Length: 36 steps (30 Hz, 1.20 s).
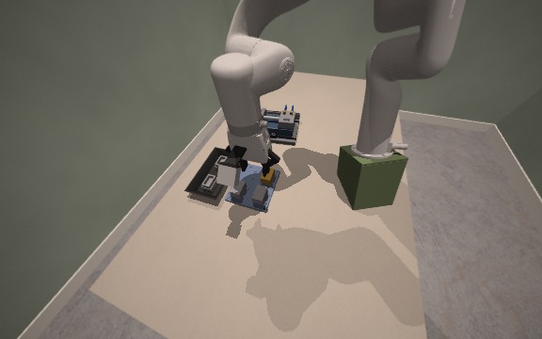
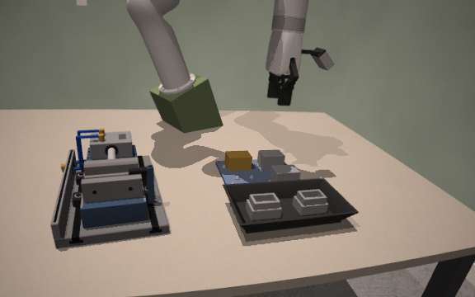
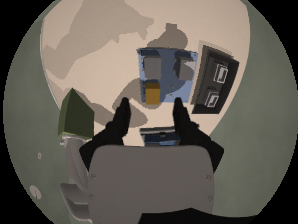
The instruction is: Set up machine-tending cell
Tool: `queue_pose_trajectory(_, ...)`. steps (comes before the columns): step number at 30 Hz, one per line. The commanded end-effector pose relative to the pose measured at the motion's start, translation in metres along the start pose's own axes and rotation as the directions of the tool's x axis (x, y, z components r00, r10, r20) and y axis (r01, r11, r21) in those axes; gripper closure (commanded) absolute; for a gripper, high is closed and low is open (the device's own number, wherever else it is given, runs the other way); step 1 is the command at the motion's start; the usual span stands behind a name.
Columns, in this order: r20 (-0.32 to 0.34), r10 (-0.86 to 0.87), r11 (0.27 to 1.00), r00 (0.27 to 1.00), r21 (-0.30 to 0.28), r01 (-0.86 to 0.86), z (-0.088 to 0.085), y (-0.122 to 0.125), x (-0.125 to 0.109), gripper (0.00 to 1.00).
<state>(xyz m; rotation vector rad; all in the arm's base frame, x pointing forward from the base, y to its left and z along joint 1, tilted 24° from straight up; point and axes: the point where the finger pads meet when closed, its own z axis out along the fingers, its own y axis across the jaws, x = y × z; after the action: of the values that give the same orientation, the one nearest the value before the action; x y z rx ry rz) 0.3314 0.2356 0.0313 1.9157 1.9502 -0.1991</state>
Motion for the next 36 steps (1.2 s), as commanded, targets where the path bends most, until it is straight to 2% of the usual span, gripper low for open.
queue_pose_trajectory(1,-0.003,0.001,1.0,1.0,-0.003,-0.001,-0.001,0.001,0.001,0.31)
queue_pose_trajectory(7,-0.003,0.001,1.0,1.0,-0.003,-0.001,0.003,0.001,0.001,0.31)
queue_pose_trajectory(13,-0.003,0.001,1.0,1.0,-0.003,-0.001,0.014,0.001,0.001,0.31)
queue_pose_trajectory(22,-0.003,0.001,1.0,1.0,-0.003,-0.001,0.047,0.001,0.001,0.31)
queue_pose_trajectory(24,-0.003,0.001,1.0,1.0,-0.003,-0.001,0.047,0.001,0.001,0.31)
queue_pose_trajectory(36,-0.003,0.001,1.0,1.0,-0.003,-0.001,0.096,0.002,0.001,0.31)
